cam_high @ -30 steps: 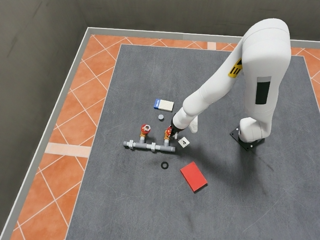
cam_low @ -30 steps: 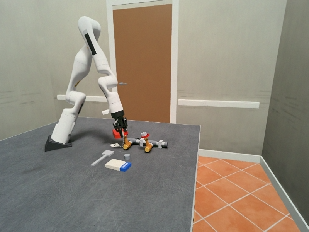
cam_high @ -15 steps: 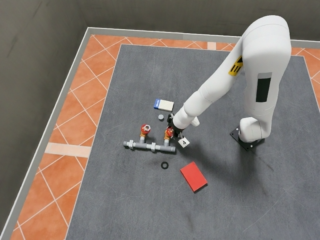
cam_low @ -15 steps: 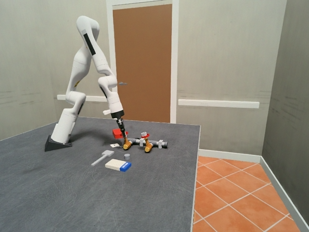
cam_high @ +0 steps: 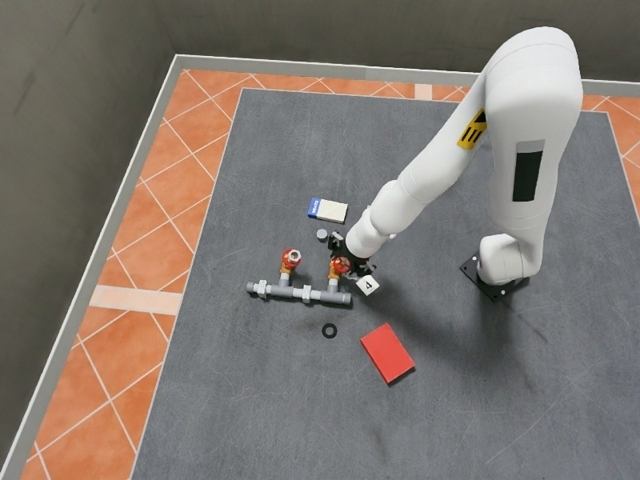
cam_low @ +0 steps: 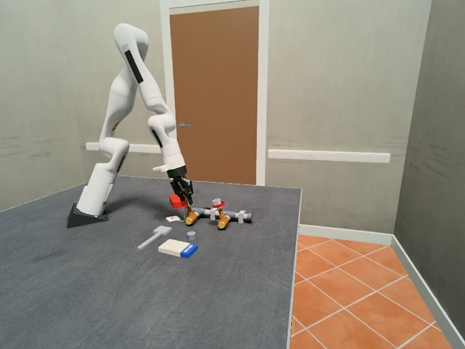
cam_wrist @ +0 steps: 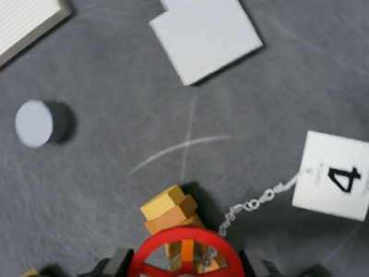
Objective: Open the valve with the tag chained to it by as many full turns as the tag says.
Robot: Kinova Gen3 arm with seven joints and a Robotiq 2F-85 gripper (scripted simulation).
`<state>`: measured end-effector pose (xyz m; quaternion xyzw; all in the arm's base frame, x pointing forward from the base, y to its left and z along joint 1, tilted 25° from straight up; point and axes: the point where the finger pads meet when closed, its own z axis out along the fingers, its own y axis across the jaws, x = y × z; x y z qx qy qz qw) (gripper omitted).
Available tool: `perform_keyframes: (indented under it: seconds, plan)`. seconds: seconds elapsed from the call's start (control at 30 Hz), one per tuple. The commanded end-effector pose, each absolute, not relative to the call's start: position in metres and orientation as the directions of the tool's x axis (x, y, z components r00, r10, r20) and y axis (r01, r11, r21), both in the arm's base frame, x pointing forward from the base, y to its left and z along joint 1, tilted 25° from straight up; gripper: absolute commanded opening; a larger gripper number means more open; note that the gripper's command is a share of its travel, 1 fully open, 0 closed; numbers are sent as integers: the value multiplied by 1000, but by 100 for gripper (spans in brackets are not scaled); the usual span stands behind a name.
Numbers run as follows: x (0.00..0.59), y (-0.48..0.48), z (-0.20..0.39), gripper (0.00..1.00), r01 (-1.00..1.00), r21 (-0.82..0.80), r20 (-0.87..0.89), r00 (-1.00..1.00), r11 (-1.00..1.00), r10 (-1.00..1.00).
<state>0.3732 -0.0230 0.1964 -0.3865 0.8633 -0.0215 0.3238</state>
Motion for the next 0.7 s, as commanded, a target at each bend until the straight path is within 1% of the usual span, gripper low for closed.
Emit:
perform_keyframes:
  seconds: [0.0,0.23,0.3,0.67]
  plan:
    - [373,-23,197,55,-692,-331,-518,-435,642,-737]
    - [373,-23,197,55,-761,-423,-446,-297,491,-844]
    - [373,-23,197,55,-761,-423,-446,-297,491,-844]
    - [373,-23,197,55,-802,-496,-363,-155,332,-919]
